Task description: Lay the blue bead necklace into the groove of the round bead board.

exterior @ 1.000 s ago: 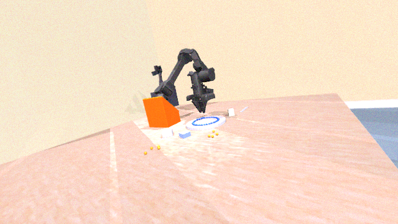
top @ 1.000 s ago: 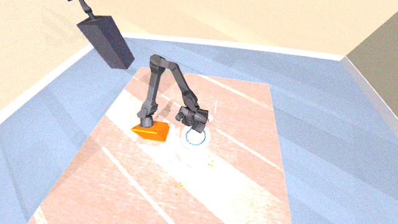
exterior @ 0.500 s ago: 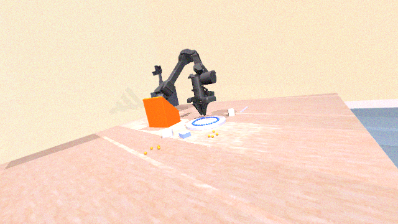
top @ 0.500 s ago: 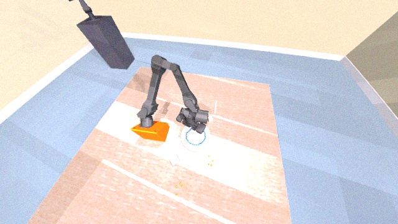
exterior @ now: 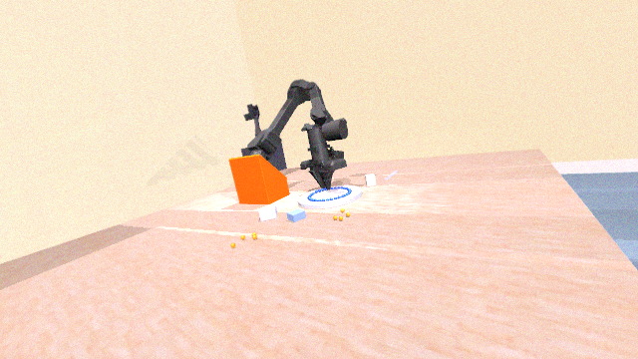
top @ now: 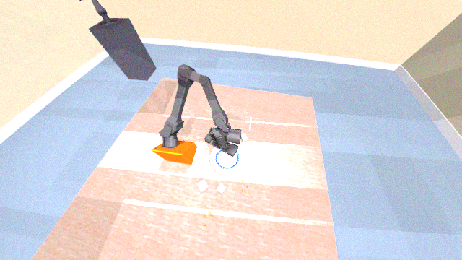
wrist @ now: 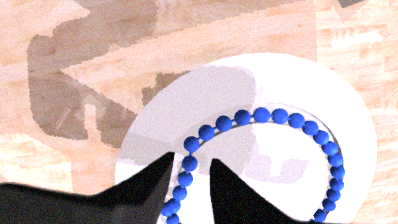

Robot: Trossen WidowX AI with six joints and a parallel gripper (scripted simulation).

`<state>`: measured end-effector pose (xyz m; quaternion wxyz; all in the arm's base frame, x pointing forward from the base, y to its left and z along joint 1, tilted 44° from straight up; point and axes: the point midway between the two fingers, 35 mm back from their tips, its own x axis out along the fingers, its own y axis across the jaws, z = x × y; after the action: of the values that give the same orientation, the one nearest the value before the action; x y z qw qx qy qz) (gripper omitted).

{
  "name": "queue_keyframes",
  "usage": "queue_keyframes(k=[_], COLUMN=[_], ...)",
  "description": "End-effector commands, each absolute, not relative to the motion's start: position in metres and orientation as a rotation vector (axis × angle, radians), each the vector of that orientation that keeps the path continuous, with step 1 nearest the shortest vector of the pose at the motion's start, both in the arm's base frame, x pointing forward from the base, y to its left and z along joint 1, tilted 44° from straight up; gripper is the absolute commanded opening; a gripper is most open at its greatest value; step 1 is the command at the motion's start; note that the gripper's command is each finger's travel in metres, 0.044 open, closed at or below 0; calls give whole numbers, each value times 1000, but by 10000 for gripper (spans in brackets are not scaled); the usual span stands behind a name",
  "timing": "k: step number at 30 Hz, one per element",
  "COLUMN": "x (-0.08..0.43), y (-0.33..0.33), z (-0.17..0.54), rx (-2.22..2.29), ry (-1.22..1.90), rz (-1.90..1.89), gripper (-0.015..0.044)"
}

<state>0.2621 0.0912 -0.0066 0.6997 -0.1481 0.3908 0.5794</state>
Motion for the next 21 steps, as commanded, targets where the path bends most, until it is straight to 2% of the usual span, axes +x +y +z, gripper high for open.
queue_keyframes(k=[1, 3, 21], x=[262, 262, 262], y=[91, 91, 91], z=[-6, -6, -6], rx=[-330, -330, -330], ry=[870, 870, 870], rz=[1290, 1290, 1290], gripper=[41, 0, 0])
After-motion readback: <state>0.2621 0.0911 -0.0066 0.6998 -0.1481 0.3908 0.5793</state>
